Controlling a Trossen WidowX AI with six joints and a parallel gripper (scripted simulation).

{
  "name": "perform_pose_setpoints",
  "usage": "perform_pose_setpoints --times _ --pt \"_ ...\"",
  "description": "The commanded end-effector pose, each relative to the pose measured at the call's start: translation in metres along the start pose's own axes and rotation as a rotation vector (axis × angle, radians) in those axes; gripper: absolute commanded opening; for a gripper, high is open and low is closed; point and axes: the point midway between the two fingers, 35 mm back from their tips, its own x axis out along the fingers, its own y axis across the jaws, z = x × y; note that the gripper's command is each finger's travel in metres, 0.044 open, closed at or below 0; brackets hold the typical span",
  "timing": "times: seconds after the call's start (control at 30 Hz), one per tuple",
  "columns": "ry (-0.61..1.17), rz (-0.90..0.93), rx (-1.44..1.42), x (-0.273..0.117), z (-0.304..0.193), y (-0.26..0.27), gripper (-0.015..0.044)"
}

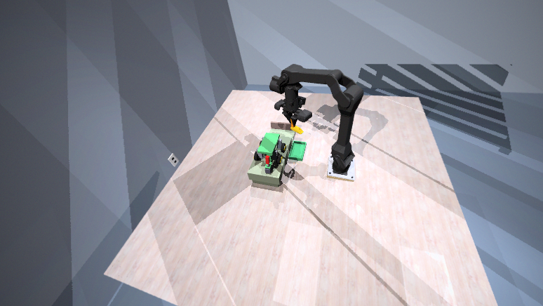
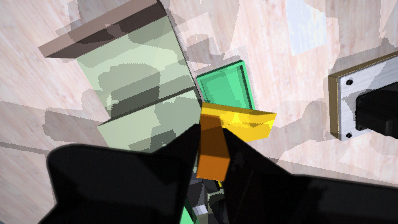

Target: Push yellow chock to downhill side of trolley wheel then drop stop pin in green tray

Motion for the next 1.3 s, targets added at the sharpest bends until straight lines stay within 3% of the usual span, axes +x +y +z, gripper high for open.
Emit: perform_pose_setpoints --times 0.0,0.87,1.27 --pt "0.01 0.001 0.118 -0.002 0.0 0.001 0.0" --pt "0.048 -0.048 1.023 -0.002 0.002 0.002 0.0" --pt "0.05 -0.048 1.046 0.001 -0.004 0.016 0.0"
